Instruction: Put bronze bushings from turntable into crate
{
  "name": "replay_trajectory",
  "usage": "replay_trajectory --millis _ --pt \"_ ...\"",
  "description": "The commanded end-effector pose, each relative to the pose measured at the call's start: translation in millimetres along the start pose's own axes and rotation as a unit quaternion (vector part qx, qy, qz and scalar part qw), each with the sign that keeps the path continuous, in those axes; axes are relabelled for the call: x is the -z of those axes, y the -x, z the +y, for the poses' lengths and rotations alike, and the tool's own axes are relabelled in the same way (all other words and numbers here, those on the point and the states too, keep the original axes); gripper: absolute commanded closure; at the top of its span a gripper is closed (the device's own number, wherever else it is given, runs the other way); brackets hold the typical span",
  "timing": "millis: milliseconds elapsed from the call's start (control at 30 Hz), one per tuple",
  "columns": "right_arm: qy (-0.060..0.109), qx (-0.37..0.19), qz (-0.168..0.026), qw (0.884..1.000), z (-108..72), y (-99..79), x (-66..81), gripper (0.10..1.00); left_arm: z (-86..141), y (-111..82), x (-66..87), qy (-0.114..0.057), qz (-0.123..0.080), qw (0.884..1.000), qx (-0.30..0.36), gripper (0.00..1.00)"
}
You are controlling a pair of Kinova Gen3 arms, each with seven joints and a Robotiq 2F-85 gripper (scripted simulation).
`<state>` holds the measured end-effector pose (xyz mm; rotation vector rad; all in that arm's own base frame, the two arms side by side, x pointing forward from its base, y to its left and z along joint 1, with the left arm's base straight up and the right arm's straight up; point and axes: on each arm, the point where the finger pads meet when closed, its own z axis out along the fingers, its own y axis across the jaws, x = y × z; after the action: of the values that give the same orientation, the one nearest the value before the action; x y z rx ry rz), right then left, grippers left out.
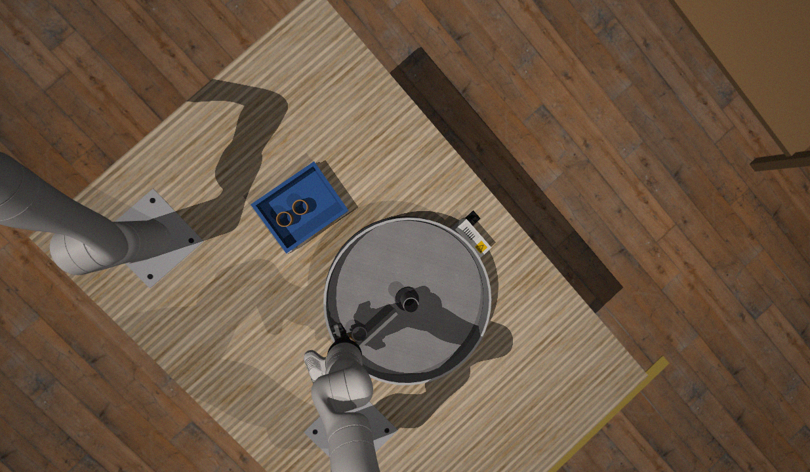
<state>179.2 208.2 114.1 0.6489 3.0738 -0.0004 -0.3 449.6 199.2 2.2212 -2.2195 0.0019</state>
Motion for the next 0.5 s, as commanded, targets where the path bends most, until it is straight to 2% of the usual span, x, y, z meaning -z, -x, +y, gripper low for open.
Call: replay_trajectory --millis 0,467 --pt "0.001 0.000 0.000 1.000 0.4 0.1 0.3 0.886 0.1 0.4 0.8 0.000 -0.001 1.000 0.000 0.001" --pt "0.001 0.000 0.000 1.000 0.4 0.1 -1.1 0.886 0.1 0.4 0.8 0.000 -0.001 1.000 0.000 0.001"
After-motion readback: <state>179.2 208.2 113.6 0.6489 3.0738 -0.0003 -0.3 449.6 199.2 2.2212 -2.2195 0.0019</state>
